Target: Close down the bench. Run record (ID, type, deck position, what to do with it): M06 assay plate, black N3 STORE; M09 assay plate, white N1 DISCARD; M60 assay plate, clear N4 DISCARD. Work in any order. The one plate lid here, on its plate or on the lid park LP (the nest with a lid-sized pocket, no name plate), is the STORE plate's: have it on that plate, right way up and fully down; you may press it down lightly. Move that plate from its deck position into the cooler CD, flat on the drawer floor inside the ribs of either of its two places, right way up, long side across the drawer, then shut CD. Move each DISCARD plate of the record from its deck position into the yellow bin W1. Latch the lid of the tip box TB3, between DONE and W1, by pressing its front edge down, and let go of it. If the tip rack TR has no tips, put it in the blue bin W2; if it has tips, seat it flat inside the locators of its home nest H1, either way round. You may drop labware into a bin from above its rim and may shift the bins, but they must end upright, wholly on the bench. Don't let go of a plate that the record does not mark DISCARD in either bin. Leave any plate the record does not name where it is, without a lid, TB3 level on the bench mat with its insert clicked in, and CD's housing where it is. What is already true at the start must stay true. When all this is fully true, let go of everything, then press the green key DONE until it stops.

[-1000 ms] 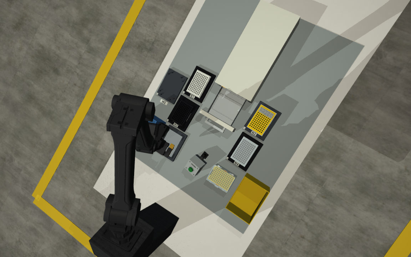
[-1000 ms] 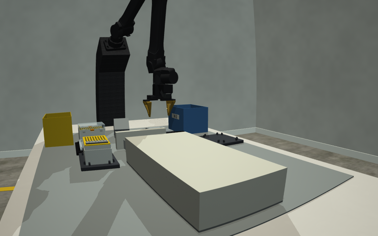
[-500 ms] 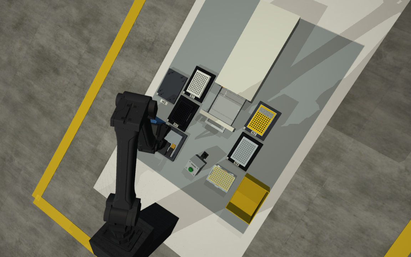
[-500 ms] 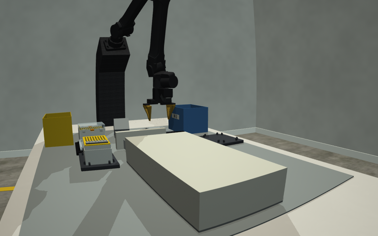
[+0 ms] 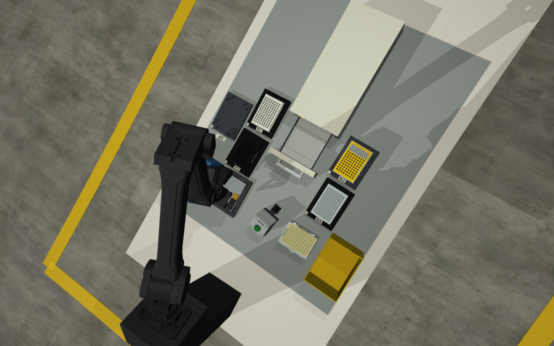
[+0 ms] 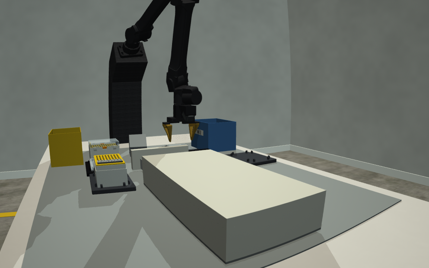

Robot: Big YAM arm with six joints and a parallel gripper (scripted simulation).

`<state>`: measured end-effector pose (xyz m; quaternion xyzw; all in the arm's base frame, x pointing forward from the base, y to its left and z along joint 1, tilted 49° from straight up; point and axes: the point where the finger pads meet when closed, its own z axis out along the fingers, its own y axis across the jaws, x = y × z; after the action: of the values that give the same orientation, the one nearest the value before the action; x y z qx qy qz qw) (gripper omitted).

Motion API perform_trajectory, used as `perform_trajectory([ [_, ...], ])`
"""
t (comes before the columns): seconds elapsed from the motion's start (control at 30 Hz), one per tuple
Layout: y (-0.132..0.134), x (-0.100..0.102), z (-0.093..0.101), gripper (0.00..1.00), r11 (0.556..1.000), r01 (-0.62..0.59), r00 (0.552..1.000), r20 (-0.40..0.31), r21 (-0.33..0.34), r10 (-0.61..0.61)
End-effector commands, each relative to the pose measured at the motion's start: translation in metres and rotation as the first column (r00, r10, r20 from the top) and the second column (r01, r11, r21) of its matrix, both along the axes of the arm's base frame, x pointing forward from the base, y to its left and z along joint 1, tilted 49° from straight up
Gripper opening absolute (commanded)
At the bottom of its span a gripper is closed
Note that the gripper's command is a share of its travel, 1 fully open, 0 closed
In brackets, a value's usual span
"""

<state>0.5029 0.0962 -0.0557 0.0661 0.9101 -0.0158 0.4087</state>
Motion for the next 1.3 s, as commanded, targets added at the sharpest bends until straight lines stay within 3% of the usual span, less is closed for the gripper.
perform_trajectory([
  [0.0,-0.002,0.003,-0.001,1.0,1.0,-0.006,1.0,0.009,-0.007,0.006],
  [0.27,-0.006,0.012,-0.008,1.0,1.0,-0.001,1.0,0.011,-0.006,0.001],
  [0.4,-0.001,0.005,-0.006,1.0,1.0,-0.006,1.0,0.002,-0.002,0.006],
  [0.47,-0.006,0.014,-0.01,1.0,1.0,-0.002,1.0,0.011,-0.005,0.002],
  [0.97,-0.008,0.027,-0.022,1.0,1.0,-0.001,1.0,0.01,-0.006,0.001],
  [1.27,-0.002,0.019,-0.019,1.0,1.0,-0.006,1.0,0.002,-0.002,0.006],
])
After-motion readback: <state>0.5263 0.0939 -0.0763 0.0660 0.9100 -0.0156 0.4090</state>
